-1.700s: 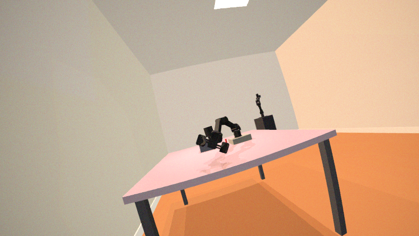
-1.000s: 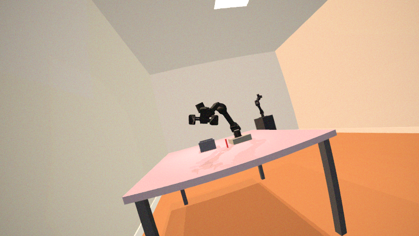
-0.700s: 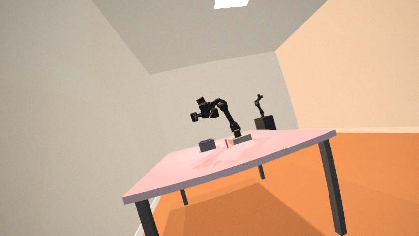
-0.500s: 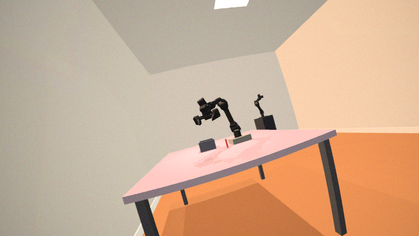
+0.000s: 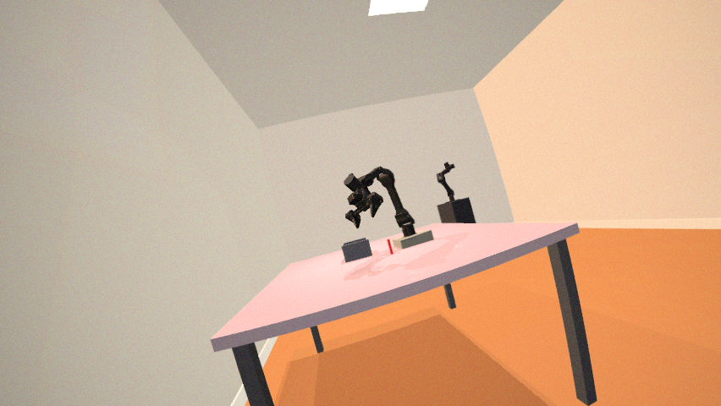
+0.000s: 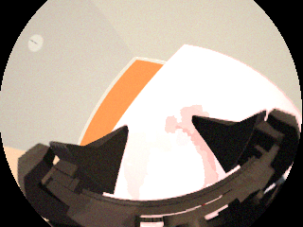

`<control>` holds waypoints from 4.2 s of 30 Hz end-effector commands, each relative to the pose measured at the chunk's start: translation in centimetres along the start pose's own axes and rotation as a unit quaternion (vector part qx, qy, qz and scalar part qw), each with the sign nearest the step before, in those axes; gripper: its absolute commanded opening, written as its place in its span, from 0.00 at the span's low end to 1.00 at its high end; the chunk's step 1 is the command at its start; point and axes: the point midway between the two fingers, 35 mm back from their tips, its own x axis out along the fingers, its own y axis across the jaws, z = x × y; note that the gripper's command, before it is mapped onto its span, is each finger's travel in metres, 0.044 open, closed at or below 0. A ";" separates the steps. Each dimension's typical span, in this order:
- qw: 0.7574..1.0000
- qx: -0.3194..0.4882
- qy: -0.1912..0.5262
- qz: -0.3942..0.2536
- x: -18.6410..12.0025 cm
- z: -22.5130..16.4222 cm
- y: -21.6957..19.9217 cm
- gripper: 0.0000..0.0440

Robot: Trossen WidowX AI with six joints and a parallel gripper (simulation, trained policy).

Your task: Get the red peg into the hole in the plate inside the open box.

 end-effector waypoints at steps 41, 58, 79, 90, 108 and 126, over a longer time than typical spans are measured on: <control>0.743 0.537 0.204 -0.344 -10.1 -24.6 -8.9 1.00; 0.682 0.609 0.139 -0.379 -6.3 -30.3 -11.2 0.91; 0.656 0.635 0.147 -0.380 -7.2 -31.5 -11.8 0.00; 0.696 0.589 0.112 -0.395 -10.2 -29.6 -13.0 0.00; 0.740 0.529 0.056 -0.413 -15.5 -24.2 -15.5 0.00; 0.718 0.544 0.021 -0.435 -18.6 -22.3 -21.0 0.00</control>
